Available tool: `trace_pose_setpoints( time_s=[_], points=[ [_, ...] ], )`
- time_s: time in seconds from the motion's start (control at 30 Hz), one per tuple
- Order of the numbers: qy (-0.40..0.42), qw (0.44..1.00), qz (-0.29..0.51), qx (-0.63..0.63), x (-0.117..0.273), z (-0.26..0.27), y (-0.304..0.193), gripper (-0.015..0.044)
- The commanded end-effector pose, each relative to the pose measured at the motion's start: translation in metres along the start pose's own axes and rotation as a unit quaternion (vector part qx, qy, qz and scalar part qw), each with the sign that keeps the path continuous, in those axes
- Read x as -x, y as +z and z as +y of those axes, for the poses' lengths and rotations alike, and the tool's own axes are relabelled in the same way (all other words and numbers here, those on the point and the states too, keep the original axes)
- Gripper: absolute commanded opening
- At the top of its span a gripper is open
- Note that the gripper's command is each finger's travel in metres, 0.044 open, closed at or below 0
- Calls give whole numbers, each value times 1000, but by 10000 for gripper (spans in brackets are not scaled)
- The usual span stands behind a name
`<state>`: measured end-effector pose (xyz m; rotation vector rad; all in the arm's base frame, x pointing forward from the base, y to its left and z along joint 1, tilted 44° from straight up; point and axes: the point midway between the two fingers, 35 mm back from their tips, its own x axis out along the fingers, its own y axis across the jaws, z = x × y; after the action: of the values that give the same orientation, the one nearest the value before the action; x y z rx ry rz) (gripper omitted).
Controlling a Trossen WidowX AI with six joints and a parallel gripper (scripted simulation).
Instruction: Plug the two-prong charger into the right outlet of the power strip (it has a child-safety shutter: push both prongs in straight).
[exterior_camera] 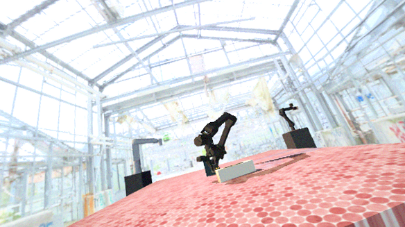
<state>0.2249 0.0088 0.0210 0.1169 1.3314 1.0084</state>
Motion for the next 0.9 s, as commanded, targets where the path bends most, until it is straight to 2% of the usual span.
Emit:
trace_pose_setpoints(
  time_s=[0.0,0.23,0.87],
  points=[
    [-4,1000,0,4,17,-1,-2,0],
    [-3,1000,0,-3,20,2,-3,0],
    [-1,997,0,-72,-5,23,8,0]
  ],
)
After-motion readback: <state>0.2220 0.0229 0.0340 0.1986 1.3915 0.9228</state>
